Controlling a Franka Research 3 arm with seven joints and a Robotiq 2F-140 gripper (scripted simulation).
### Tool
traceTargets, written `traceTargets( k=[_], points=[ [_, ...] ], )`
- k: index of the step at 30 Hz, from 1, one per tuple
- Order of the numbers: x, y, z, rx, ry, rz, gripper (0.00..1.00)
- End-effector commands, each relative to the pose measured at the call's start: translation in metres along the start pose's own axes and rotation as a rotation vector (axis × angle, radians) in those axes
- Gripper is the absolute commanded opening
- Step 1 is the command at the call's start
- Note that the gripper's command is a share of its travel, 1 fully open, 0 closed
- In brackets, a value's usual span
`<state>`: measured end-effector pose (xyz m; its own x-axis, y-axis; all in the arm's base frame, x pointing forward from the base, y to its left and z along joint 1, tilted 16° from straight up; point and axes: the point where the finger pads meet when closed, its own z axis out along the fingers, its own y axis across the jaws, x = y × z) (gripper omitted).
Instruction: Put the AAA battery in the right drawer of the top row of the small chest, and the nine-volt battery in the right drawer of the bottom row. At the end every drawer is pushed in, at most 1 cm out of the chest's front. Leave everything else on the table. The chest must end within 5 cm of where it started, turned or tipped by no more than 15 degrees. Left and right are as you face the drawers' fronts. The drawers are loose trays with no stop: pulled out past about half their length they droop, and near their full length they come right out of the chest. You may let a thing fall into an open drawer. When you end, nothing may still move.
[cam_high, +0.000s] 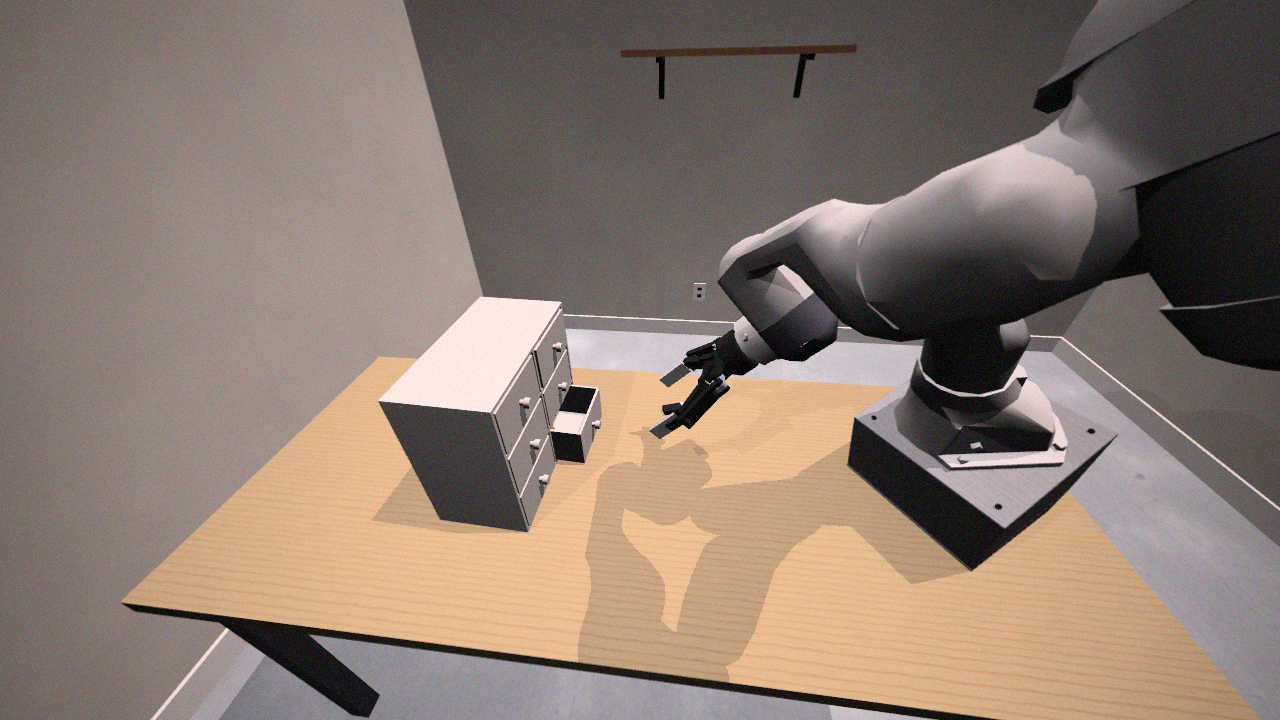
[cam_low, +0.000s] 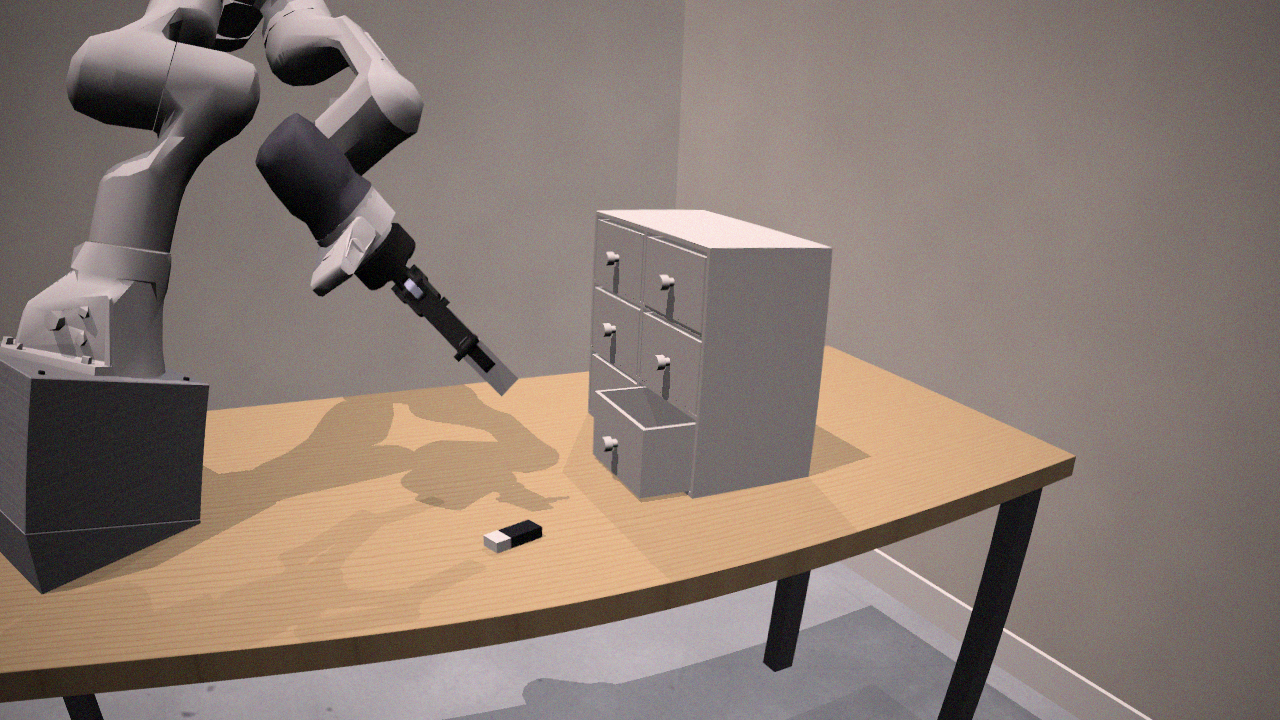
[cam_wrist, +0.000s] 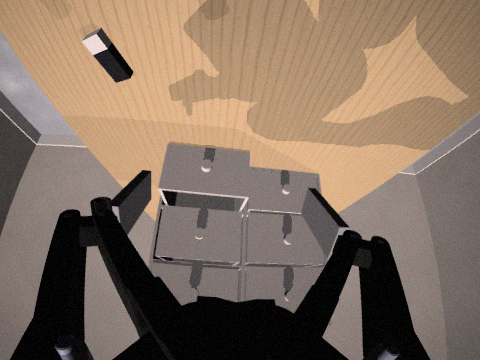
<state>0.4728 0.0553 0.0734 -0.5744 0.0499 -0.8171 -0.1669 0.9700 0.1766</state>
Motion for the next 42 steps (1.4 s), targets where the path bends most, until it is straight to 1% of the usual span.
traceTargets(
  k=[1,4,7,10,16,18,33,35,38,42],
  points=[
    [0.000,-0.001,-0.001,0.004,0.013,-0.004,1.00],
    [-0.001,-0.001,-0.002,0.005,0.042,-0.005,1.00],
    [-0.002,-0.001,-0.004,0.006,0.088,-0.005,1.00],
    [-0.004,-0.001,-0.006,0.006,0.153,-0.004,1.00],
    [-0.010,-0.001,-0.012,0.008,0.307,-0.004,1.00],
    [-0.010,-0.001,-0.012,0.008,0.307,-0.004,1.00],
    [-0.021,-0.001,-0.023,0.012,0.606,-0.005,1.00],
    [-0.021,-0.001,-0.023,0.012,0.606,-0.005,1.00],
    [-0.023,-0.001,-0.025,0.013,0.664,-0.005,1.00],
    [-0.025,-0.001,-0.027,0.013,0.718,-0.005,1.00]
  ],
)
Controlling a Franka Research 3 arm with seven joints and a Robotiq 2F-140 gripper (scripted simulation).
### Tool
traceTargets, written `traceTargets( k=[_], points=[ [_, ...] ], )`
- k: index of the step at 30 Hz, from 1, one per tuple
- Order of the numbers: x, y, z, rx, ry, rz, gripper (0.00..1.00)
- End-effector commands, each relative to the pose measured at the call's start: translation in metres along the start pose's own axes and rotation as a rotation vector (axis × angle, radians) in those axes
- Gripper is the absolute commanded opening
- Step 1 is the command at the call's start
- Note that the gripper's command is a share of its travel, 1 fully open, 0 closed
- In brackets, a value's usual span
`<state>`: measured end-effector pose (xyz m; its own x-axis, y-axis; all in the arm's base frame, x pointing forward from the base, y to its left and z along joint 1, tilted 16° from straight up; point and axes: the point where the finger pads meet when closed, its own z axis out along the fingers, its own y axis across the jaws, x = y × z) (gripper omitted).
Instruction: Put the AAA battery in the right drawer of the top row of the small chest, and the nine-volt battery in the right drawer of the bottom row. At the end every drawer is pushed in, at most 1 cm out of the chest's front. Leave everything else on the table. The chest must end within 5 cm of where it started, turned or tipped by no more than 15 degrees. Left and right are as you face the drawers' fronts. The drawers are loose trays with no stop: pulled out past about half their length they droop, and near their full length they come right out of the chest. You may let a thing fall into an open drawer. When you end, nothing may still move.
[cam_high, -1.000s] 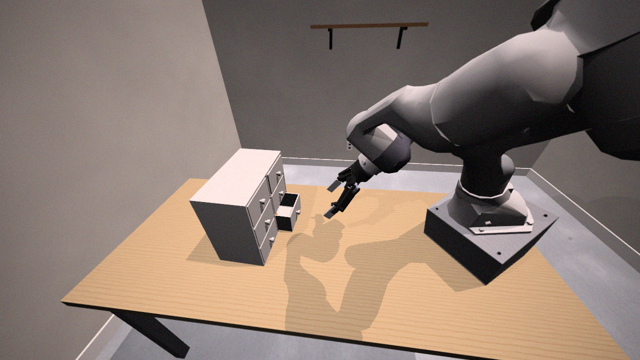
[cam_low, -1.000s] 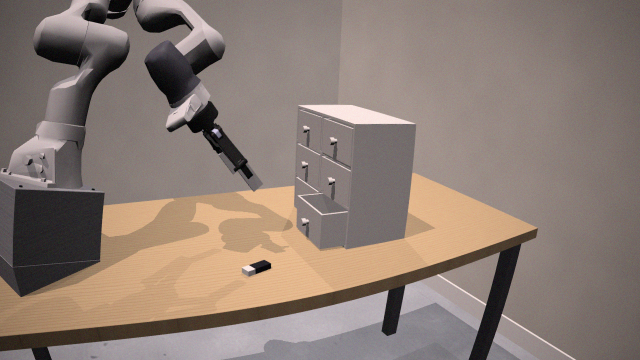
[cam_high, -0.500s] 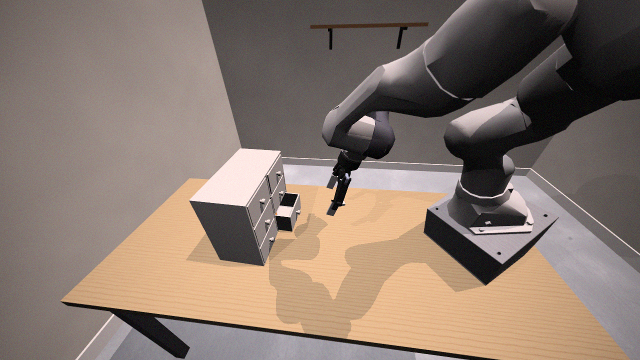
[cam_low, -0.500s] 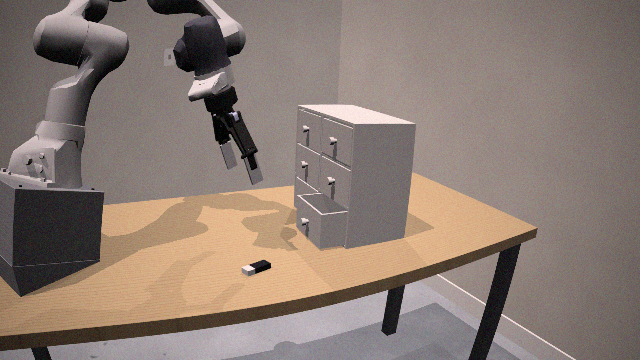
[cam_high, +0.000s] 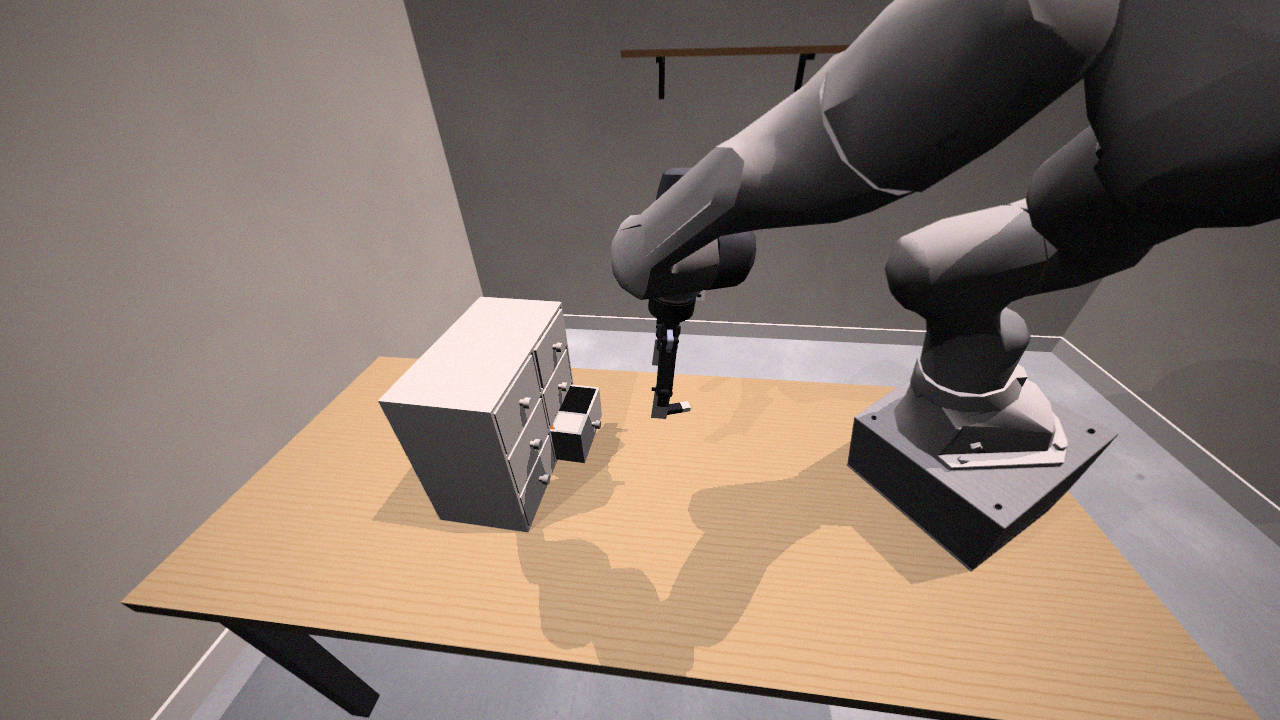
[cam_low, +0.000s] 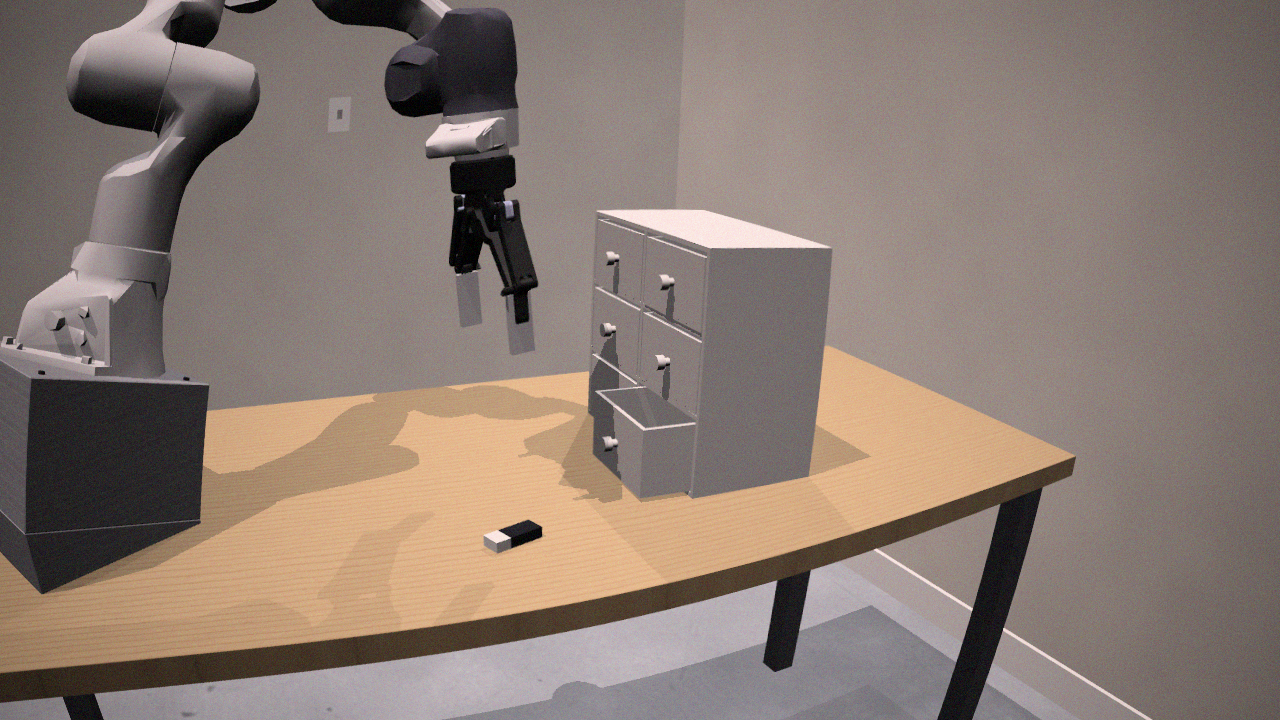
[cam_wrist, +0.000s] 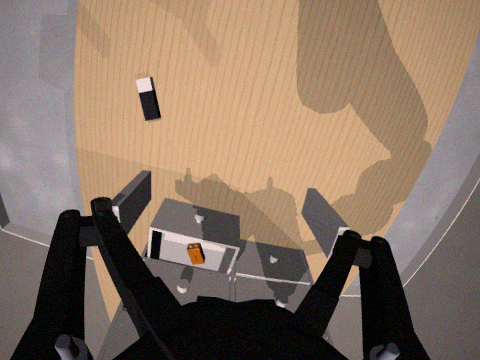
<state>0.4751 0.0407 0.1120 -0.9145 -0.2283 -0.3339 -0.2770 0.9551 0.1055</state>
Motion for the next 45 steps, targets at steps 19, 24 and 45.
traceTargets(
  k=[19,24,45],
  points=[
    [0.0087,0.0079,-0.0008,-0.023,0.104,0.127,1.00],
    [0.0087,0.0079,-0.0008,-0.023,0.104,0.127,1.00],
    [0.0087,0.0079,-0.0008,-0.023,0.104,0.127,1.00]
  ],
)
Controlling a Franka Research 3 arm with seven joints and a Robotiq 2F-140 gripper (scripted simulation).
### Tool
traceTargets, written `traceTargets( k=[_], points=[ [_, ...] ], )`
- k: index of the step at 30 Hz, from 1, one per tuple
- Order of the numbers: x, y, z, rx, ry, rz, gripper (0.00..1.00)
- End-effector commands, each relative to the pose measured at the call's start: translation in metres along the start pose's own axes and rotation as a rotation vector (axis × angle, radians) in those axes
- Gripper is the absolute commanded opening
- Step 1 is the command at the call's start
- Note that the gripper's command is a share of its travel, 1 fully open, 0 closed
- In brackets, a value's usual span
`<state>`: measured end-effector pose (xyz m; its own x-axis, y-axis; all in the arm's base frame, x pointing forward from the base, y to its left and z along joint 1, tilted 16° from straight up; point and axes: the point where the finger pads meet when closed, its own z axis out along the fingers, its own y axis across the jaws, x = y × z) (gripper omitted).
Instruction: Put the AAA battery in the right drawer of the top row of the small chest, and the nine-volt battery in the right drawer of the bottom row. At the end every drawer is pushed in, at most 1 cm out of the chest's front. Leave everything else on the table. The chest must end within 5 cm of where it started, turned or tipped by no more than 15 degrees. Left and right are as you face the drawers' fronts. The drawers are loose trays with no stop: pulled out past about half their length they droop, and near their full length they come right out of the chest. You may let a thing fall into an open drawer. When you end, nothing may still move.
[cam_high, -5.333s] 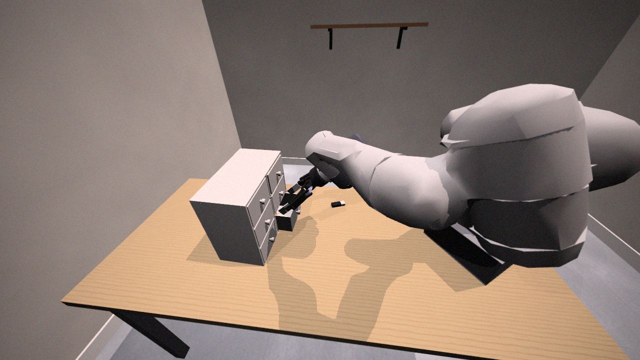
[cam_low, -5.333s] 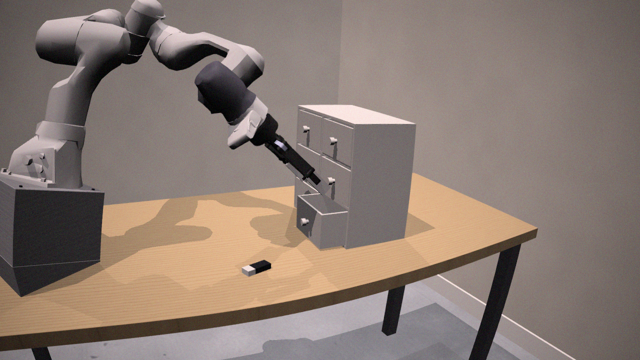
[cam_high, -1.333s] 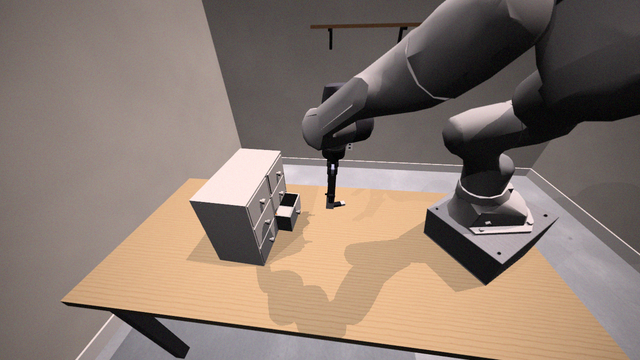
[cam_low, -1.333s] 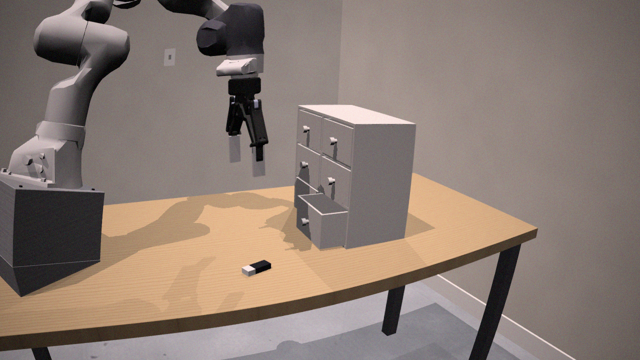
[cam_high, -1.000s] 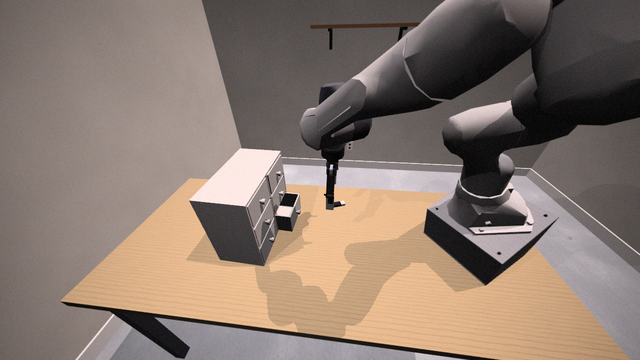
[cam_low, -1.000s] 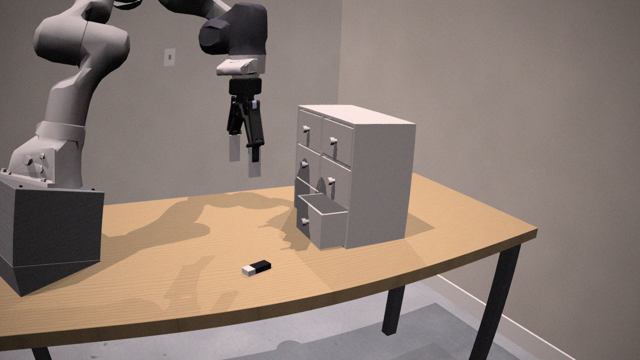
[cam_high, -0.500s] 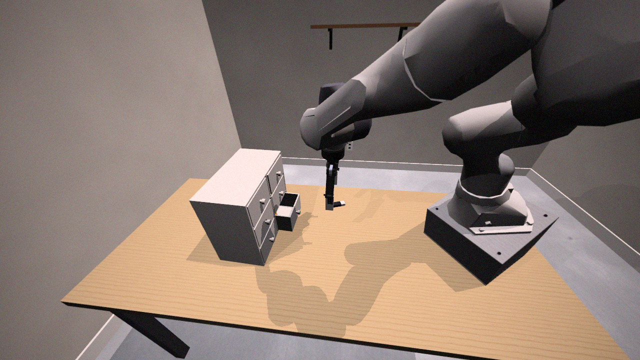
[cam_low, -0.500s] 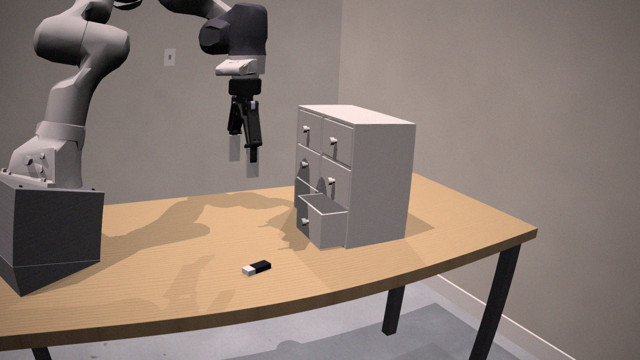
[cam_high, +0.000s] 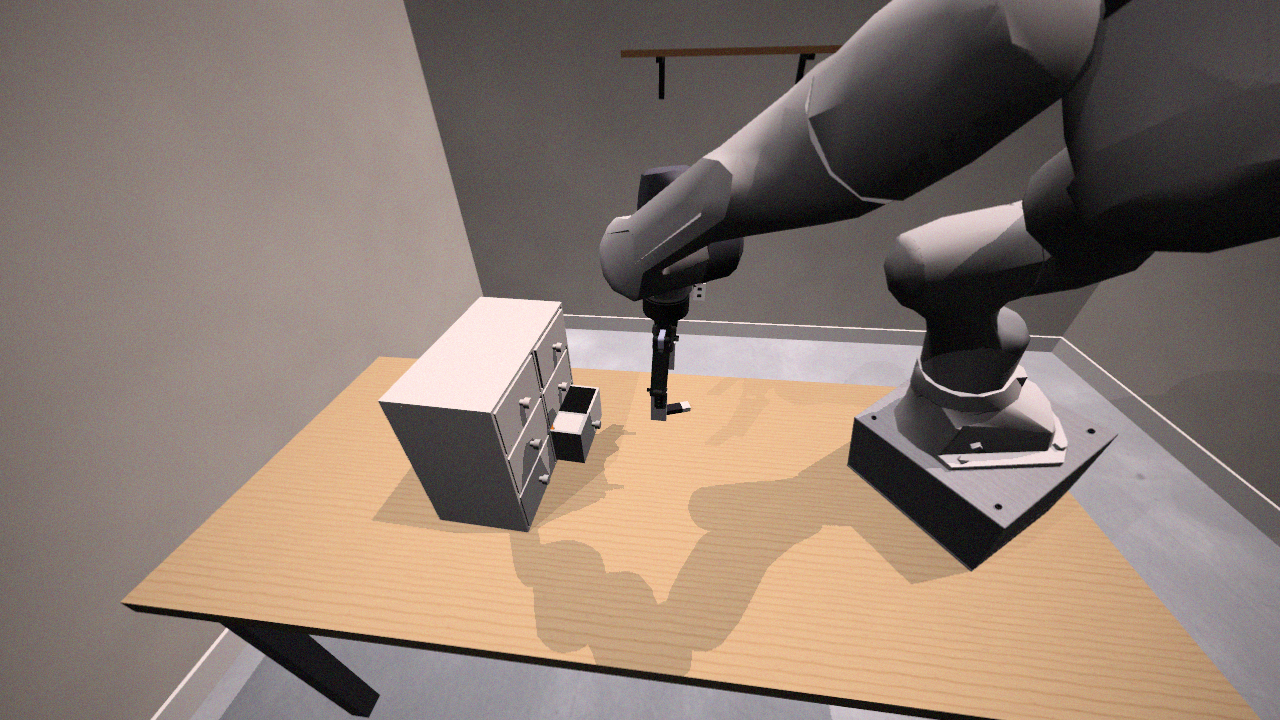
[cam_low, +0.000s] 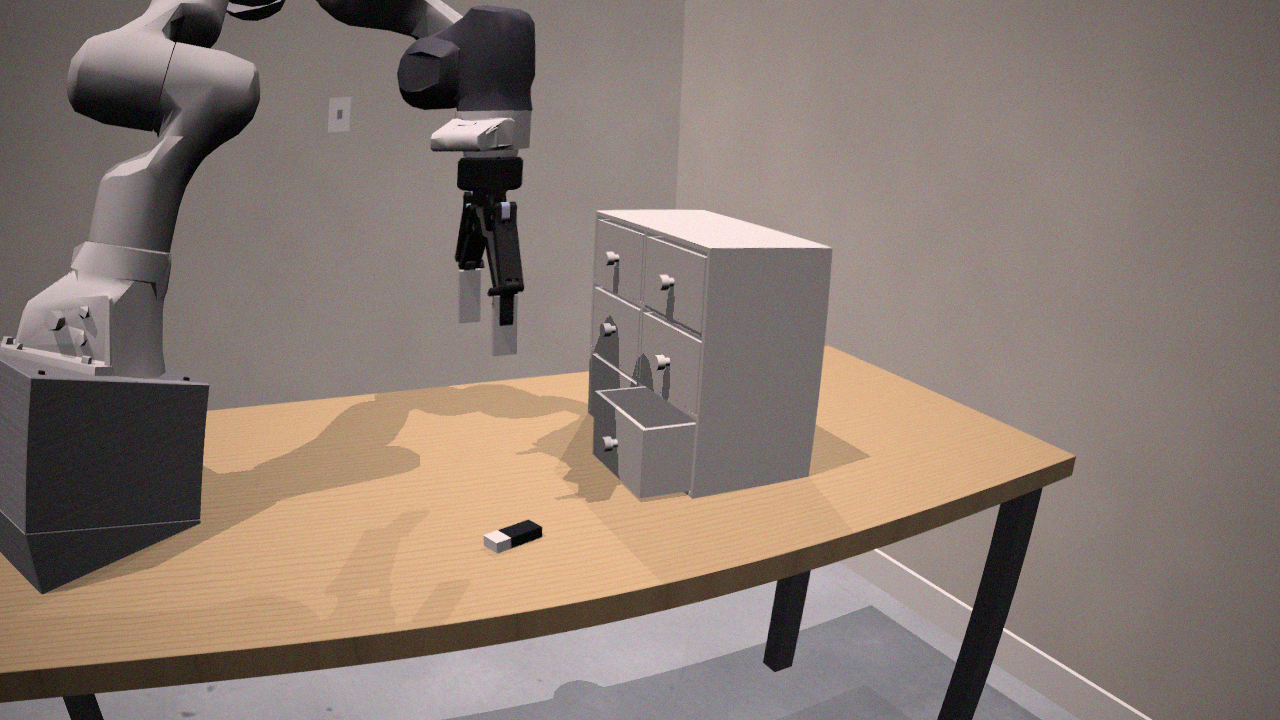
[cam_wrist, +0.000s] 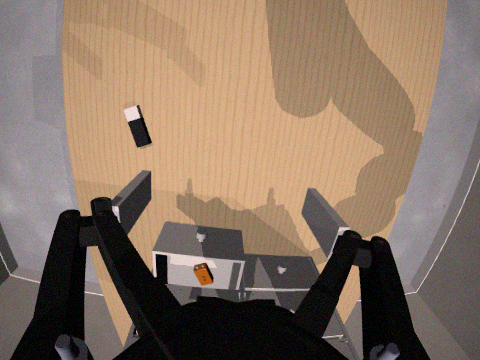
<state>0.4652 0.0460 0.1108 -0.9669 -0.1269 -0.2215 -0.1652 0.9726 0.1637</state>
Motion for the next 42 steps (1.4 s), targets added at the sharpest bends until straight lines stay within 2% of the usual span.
traceTargets(
  k=[1,4,7,10,12,19,24,31,33,42],
  points=[
    [0.000,0.000,0.000,0.000,0.000,0.000,1.00],
    [0.017,-0.011,-0.012,0.014,0.009,0.001,1.00],
    [0.055,-0.027,-0.039,0.025,0.017,0.005,1.00],
    [0.087,-0.029,-0.061,0.009,0.008,0.004,1.00],
    [0.095,-0.028,-0.065,0.002,0.004,0.003,1.00],
    [0.094,-0.028,-0.064,0.001,-0.002,0.002,1.00],
    [0.088,-0.028,-0.058,0.001,-0.050,0.002,1.00],
    [0.068,-0.028,-0.039,0.001,-0.202,0.002,1.00],
    [0.068,-0.028,-0.039,0.001,-0.202,0.002,1.00],
    [0.038,-0.029,-0.009,0.002,-0.437,0.002,1.00]
  ],
)
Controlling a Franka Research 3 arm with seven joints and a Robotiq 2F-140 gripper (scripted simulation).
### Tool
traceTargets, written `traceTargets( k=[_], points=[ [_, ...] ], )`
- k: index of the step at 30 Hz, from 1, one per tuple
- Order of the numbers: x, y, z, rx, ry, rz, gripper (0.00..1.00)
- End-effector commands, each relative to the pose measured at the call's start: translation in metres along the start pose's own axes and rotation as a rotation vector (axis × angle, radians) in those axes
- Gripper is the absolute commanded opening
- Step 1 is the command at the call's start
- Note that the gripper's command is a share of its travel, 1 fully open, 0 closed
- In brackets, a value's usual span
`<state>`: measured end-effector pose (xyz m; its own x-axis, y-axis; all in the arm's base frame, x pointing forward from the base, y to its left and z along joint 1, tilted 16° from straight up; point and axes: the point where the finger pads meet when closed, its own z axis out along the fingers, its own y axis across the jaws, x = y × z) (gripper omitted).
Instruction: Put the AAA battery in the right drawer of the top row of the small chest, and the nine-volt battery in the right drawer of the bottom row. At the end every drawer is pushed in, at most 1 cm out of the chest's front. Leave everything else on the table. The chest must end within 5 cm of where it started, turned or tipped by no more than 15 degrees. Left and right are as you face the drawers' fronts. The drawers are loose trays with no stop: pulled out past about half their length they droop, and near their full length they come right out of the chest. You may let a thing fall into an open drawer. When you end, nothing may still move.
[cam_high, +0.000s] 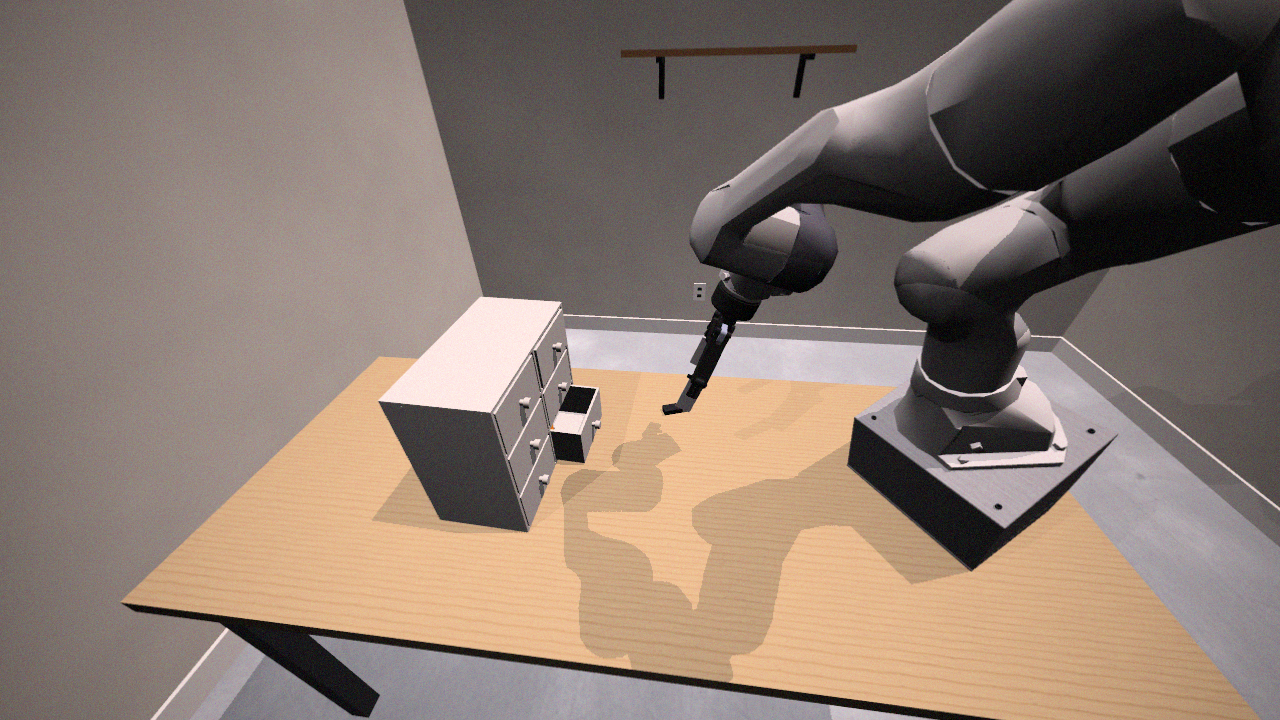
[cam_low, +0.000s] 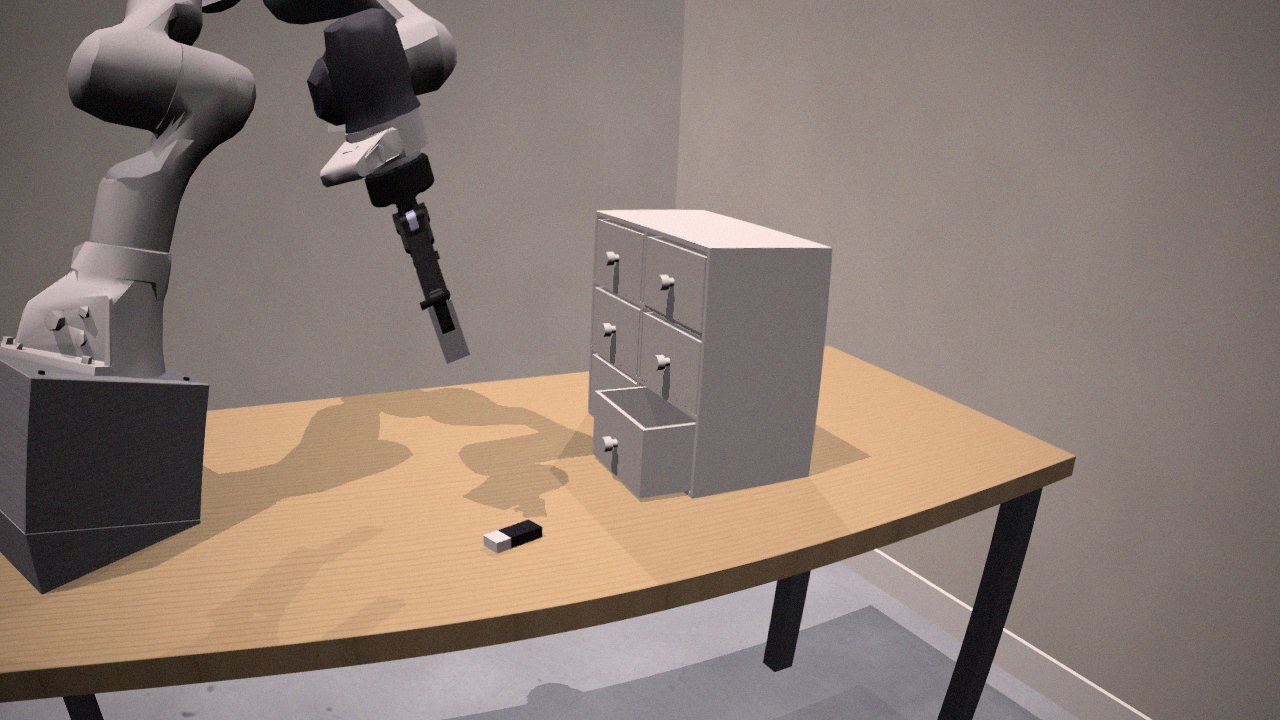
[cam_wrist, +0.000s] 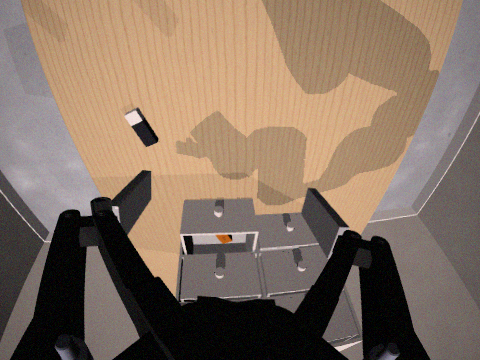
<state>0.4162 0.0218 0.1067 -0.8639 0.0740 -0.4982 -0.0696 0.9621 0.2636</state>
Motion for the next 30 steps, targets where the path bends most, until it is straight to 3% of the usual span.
traceTargets(
  k=[1,6,8,17,30],
  points=[
    [-0.016,-0.011,0.009,0.031,-0.126,-0.134,1.00],
    [-0.025,-0.010,0.028,0.023,-0.243,-0.136,1.00],
    [-0.025,-0.010,0.028,0.023,-0.243,-0.136,1.00],
    [-0.037,-0.010,0.052,0.013,-0.389,-0.138,1.00],
    [-0.041,-0.010,0.061,0.010,-0.444,-0.139,1.00]
  ],
)
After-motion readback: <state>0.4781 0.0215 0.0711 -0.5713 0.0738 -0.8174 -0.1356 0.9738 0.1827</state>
